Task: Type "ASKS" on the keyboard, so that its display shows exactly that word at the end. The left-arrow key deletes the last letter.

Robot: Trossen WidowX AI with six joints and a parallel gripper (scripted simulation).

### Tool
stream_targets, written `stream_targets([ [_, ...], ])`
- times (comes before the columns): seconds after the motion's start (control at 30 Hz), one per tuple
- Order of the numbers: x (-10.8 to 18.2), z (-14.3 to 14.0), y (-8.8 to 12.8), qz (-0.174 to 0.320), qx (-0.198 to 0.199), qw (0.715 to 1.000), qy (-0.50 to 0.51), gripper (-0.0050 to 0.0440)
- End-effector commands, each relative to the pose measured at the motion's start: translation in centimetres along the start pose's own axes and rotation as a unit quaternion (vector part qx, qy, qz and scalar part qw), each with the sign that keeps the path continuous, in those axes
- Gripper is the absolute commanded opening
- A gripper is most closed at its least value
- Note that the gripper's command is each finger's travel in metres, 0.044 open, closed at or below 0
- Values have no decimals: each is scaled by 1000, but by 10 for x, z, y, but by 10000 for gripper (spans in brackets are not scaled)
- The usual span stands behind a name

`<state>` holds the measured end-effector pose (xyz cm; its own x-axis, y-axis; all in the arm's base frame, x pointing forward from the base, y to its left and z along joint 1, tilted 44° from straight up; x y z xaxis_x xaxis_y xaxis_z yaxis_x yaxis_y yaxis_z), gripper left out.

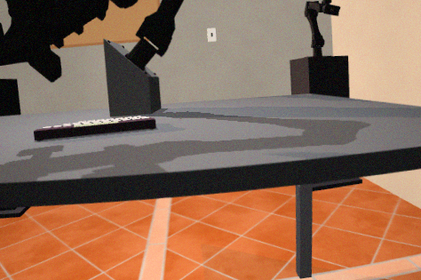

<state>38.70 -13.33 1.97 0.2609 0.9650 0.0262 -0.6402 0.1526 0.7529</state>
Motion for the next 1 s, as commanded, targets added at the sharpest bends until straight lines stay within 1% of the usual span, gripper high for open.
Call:
stream_targets([
  [0.0, 13, -8, 14, 56, 39, 992, 109, -3],
  [0.1, 18, -16, 20, 93, 57, 978, 180, -4],
  [0.2, 24, -21, 27, 131, 67, 958, 248, -5],
  [0.23, 26, -24, 30, 144, 69, 950, 269, -13],
  [0.3, 26, -24, 30, 144, 69, 950, 269, -13],
  [0.33, 28, -26, 32, 159, 67, 934, 313, -20],
  [0.37, 31, -33, 37, 185, 75, 921, 335, -27],
  [0.47, 37, -41, 46, 229, 74, 888, 391, -50],
  [0.67, 47, -53, 64, 307, 51, 814, 489, -50],
  [0.8, 54, -61, 77, 357, 25, 760, 543, -50],
  [0.87, 54, -61, 77, 357, 25, 760, 543, -50],
  [0.9, 55, -62, 80, 367, 7, 732, 574, -50],
  [0.97, 60, -71, 91, 404, -9, 701, 588, -50],
])
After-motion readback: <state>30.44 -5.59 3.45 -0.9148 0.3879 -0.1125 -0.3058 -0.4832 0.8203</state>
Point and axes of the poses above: the point midway between the two fingers, 35 mm back from their tips, its own y axis back along the fingers, its own z axis across the jaws, x = y × z, the point moved 8 cm from there along y, back along the fingers, and after that the axes turned 5 degrees about y, right-handed, at the moved point
